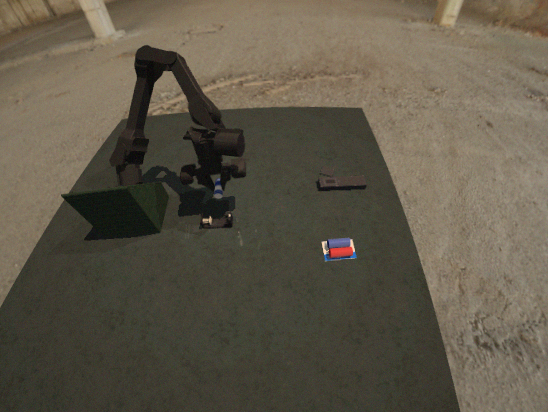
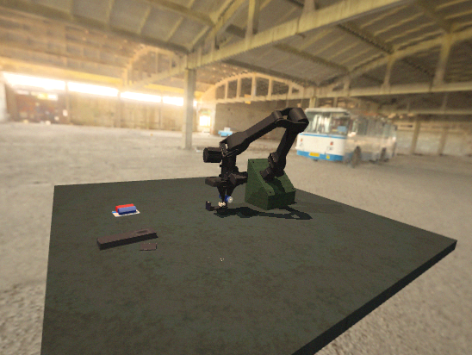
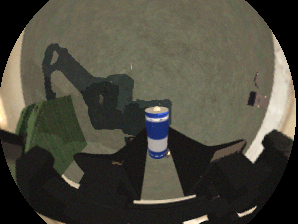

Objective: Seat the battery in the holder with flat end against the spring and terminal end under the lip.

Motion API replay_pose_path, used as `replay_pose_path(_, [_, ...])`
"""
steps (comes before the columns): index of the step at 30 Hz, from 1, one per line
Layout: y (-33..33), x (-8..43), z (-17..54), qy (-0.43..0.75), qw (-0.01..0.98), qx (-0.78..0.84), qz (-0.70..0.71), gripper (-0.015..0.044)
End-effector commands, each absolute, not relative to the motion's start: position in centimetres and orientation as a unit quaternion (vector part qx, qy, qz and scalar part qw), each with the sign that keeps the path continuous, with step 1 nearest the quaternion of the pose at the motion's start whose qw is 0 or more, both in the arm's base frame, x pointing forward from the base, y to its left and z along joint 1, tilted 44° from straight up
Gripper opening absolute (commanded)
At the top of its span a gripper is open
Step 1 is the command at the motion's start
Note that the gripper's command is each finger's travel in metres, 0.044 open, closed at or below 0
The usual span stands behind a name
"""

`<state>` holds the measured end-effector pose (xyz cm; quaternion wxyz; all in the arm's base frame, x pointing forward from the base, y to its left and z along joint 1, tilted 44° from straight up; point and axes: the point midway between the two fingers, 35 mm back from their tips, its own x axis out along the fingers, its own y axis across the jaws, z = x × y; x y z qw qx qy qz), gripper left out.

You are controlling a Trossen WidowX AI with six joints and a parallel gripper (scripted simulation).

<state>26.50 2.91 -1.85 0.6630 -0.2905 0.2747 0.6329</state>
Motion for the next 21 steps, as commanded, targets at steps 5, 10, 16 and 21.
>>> replay_pose_path(5, [0.9,26.5,-3.0,0.409,0.711,-0.141,0.554,0.0087])
replay_pose_path(10, [-0.3,26.3,-3.8,0.487,0.723,-0.035,0.488,0.0087])
replay_pose_path(16, [-1.7,25.9,-4.7,0.565,0.718,0.093,0.396,0.0087])
replay_pose_path(21, [-2.9,25.5,-5.5,0.617,0.696,0.198,0.309,0.0087])
